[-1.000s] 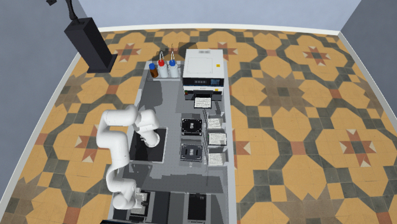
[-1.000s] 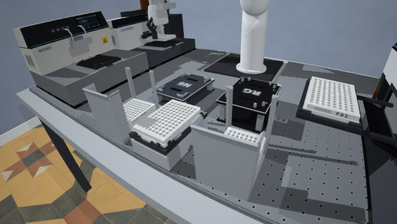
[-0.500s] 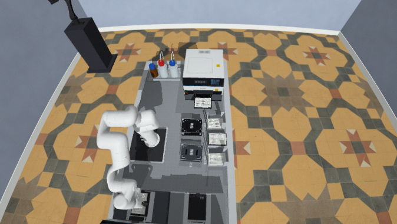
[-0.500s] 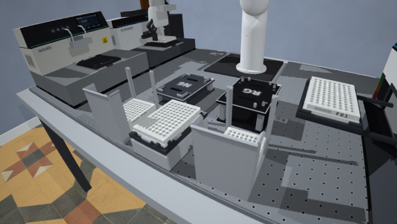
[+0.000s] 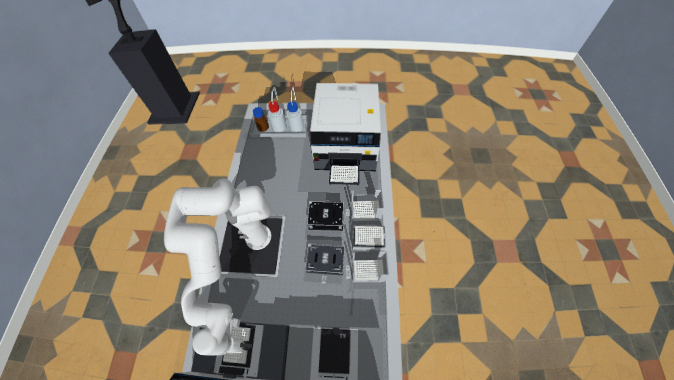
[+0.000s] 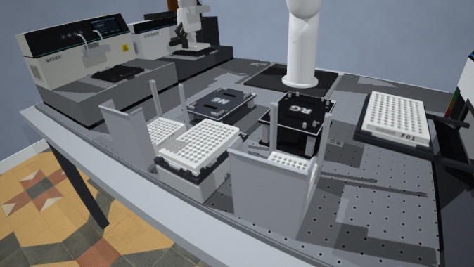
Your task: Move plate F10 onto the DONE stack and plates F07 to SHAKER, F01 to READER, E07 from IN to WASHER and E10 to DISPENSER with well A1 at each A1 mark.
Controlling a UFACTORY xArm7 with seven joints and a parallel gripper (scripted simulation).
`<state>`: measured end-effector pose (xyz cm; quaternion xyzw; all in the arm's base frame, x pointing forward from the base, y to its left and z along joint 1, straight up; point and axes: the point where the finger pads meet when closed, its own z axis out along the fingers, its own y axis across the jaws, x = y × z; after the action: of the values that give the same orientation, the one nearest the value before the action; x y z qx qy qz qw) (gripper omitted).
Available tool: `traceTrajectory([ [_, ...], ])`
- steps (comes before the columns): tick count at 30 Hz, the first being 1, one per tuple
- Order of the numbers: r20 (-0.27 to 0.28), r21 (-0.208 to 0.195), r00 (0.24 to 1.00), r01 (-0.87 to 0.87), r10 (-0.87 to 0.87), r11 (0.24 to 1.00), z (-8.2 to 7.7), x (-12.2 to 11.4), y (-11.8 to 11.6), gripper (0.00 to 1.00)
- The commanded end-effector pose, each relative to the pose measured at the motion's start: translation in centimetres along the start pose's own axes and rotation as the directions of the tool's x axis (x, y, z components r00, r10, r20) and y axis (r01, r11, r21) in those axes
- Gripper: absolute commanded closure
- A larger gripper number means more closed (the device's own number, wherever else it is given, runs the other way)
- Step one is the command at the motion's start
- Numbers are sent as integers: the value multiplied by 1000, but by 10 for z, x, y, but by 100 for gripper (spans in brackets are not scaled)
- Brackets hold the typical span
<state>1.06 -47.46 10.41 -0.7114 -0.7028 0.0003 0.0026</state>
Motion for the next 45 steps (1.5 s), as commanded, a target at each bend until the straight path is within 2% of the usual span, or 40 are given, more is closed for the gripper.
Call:
traceTrajectory([
  [1,4,0,1000,0,0,1000,-2,-1,0,100],
  [45,4,0,1000,0,0,1000,9,-1,0,100],
])
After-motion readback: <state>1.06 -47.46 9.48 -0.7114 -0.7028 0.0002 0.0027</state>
